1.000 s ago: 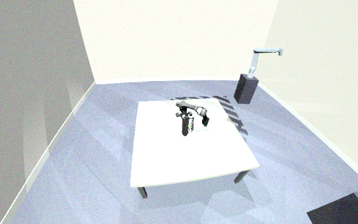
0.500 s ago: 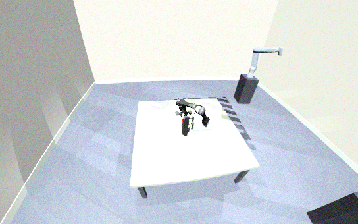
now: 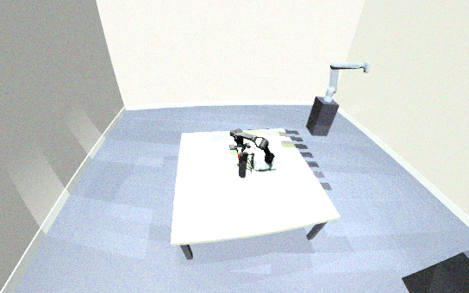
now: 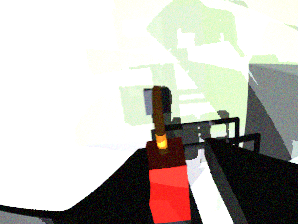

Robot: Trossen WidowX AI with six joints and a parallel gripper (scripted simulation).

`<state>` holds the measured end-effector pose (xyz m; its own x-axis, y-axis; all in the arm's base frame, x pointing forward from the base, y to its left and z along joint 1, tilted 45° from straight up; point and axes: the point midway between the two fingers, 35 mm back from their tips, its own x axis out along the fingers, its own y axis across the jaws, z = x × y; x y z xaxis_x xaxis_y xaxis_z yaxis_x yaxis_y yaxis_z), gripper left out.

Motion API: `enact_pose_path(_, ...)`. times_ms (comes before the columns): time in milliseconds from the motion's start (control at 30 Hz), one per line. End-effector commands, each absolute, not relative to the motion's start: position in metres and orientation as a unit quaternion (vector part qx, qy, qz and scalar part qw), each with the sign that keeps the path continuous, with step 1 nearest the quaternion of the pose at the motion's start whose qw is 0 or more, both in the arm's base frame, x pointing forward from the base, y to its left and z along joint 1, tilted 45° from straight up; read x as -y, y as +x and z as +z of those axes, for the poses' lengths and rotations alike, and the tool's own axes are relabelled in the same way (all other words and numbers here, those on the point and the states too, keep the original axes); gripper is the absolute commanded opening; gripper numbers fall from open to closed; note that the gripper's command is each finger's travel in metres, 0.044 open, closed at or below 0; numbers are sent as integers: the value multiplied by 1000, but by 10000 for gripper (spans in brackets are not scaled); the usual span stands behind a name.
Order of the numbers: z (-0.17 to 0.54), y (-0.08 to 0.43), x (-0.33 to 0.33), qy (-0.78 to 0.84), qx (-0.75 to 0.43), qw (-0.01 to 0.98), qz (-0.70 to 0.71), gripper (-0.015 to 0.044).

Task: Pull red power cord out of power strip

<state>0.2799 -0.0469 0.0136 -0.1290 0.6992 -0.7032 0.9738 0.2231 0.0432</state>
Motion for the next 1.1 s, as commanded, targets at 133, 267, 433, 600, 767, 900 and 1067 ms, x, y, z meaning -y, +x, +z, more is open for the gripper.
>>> enact_pose_path(133, 16, 280, 48, 586, -715, 309, -224, 160)
enact_pose_path(267, 23, 280, 55, 591, -706, 314, -233, 160)
enact_pose_path(433, 24, 280, 54, 591, -706, 314, -233, 160)
enact_pose_path(600, 28, 279, 49, 591, -706, 314, -233, 160)
enact_pose_path(767, 34, 277, 44, 591, -706, 313, -232, 160)
enact_pose_path(900, 38, 276, 39, 591, -706, 313, -232, 160)
enact_pose_path(1067, 38, 276, 38, 591, -706, 313, -232, 160)
